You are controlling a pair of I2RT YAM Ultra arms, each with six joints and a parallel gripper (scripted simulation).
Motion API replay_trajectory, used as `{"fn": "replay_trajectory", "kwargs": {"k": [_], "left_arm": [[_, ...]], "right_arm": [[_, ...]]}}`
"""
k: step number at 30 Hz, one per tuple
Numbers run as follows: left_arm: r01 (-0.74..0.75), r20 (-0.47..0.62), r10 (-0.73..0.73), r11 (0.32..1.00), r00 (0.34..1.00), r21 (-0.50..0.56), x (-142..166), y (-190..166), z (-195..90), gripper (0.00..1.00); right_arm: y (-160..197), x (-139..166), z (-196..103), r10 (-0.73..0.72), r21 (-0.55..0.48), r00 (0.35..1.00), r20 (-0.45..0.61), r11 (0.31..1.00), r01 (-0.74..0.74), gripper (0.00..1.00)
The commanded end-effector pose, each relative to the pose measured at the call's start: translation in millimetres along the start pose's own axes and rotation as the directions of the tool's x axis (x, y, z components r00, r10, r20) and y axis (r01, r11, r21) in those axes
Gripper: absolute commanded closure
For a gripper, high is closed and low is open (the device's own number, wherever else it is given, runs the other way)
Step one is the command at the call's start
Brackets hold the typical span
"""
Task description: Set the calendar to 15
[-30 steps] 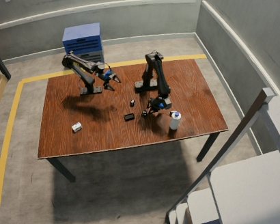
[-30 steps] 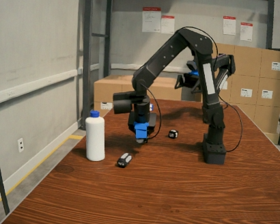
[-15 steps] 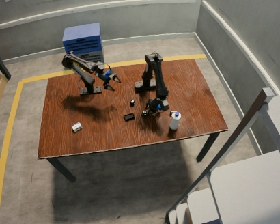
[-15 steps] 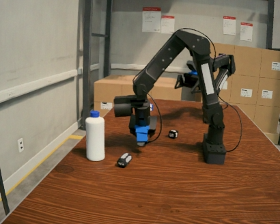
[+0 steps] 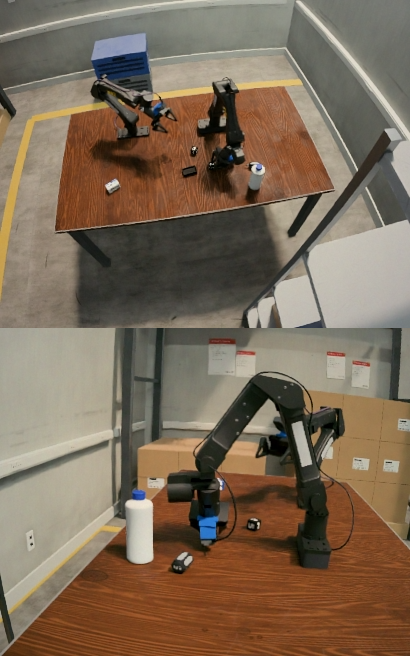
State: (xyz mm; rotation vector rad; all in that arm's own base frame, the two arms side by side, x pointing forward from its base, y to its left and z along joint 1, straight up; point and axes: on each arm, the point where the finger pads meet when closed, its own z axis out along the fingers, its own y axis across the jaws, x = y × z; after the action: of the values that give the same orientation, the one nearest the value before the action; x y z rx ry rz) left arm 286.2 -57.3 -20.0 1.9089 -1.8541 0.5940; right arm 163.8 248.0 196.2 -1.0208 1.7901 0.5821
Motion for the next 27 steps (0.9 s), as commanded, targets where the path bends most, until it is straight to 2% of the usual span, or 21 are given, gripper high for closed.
{"fn": "replay_trajectory", "kwargs": {"k": [1,6,7,11,24,27], "left_arm": [[0.001,-0.018,-0.001,1.0,1.0,0.007,4.0,0.6,3.8,0.45],[0.001,-0.018,-0.001,1.0,1.0,0.008,3.9,0.7,3.1,0.45],[0.003,-0.018,-0.003,1.0,1.0,0.004,4.1,1.7,3.1,0.53],[0.003,-0.018,-0.003,1.0,1.0,0.003,4.1,2.0,3.1,0.53],[0.005,-0.019,-0.005,1.0,1.0,0.0,2.7,-0.1,1.5,0.72],[-0.003,-0.009,0.003,1.0,1.0,0.012,2.2,-2.7,-0.5,0.73]], "right_arm": [[-0.1,-1.5,0.9,-0.001,-0.002,1.0,0.002,1.0,0.001,0.0],[-0.1,-1.5,0.9,-0.001,-0.002,1.0,0.002,1.0,0.001,0.0],[-0.1,-1.5,0.9,-0.001,-0.002,1.0,0.002,1.0,0.001,0.0],[-0.1,-1.5,0.9,-0.001,-0.002,1.0,0.002,1.0,0.001,0.0],[-0.1,-1.5,0.9,-0.001,-0.002,1.0,0.002,1.0,0.001,0.0],[-0.1,-1.5,0.9,-0.001,-0.002,1.0,0.002,1.0,0.001,0.0]]}}
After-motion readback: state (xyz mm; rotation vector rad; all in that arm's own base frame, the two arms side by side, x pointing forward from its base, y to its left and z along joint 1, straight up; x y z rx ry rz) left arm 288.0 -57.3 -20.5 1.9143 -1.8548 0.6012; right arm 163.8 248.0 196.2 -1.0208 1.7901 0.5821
